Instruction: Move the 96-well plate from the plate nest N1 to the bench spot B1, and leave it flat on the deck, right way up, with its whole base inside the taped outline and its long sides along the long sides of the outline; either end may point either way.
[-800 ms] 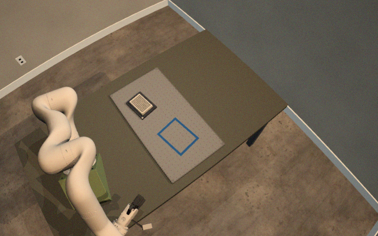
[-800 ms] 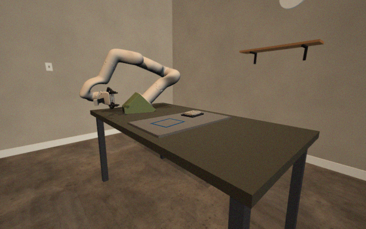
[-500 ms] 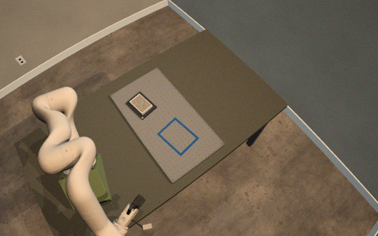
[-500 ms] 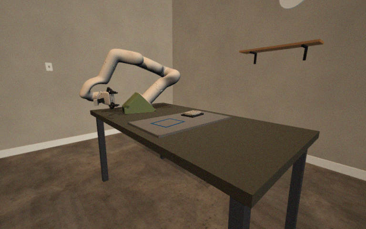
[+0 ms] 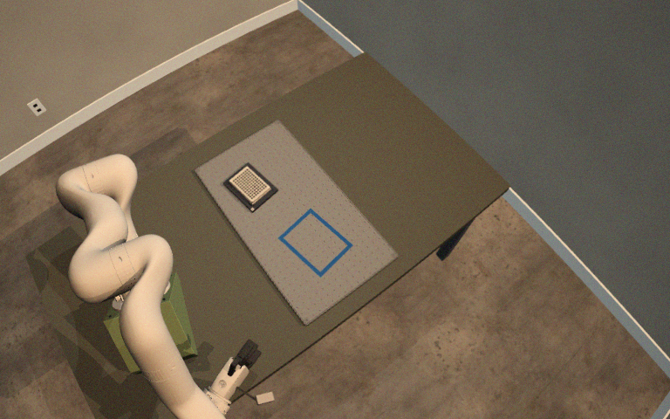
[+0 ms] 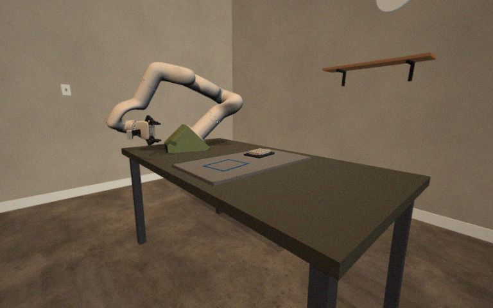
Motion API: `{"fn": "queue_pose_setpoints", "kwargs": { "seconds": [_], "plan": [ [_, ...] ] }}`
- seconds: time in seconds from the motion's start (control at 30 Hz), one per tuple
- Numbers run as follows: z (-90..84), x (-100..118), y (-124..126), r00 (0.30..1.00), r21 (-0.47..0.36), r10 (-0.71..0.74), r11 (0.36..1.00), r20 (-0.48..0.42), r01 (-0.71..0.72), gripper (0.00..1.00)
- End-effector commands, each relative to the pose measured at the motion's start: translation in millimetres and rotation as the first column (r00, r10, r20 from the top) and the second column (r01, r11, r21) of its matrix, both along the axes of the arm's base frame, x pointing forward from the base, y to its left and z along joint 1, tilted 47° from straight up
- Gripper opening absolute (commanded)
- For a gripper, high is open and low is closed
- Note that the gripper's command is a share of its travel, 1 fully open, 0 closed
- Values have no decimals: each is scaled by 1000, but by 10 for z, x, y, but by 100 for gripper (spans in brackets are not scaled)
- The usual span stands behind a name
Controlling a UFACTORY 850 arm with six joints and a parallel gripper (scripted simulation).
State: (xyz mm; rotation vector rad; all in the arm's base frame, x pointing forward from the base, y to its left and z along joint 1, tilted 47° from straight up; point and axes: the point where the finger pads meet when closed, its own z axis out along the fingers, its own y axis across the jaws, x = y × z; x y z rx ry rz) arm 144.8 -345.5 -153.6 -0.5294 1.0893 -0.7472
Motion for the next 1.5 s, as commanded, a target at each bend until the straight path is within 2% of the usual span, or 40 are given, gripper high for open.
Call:
{"fn": "queue_pose_setpoints", "kwargs": {
  "seconds": [0.0, 0.1, 0.3, 0.4, 0.5, 0.63, 0.7, 0.87, 0.97, 1.1, 1.23, 1.3, 1.43, 1.47],
  "plan": [
    [109, 123, -83, 999, -72, 21, 997, -31, -23, 100],
    [198, 234, -132, 997, -161, 48, 985, -64, -58, 100],
    [281, 336, -170, 996, -194, 58, 978, -74, -71, 100],
    [372, 451, -203, 991, -280, 83, 954, -103, -109, 100],
    [429, 523, -223, 991, -285, 84, 952, -105, -111, 100],
    [552, 679, -246, 984, -396, 116, 904, -138, -162, 100],
    [614, 757, -258, 983, -402, 117, 901, -140, -165, 100],
    [645, 797, -259, 981, -429, 125, 886, -147, -177, 100],
    [738, 915, -261, 975, -506, 147, 835, -169, -213, 100],
    [804, 998, -263, 974, -513, 148, 831, -171, -216, 100],
    [929, 1154, -247, 965, -609, 177, 749, -195, -260, 100],
    [991, 1232, -239, 964, -616, 179, 743, -197, -263, 100],
    [999, 1241, -238, 964, -616, 179, 743, -197, -263, 100],
    [1030, 1279, -229, 962, -638, 186, 720, -201, -273, 100]
  ]
}}
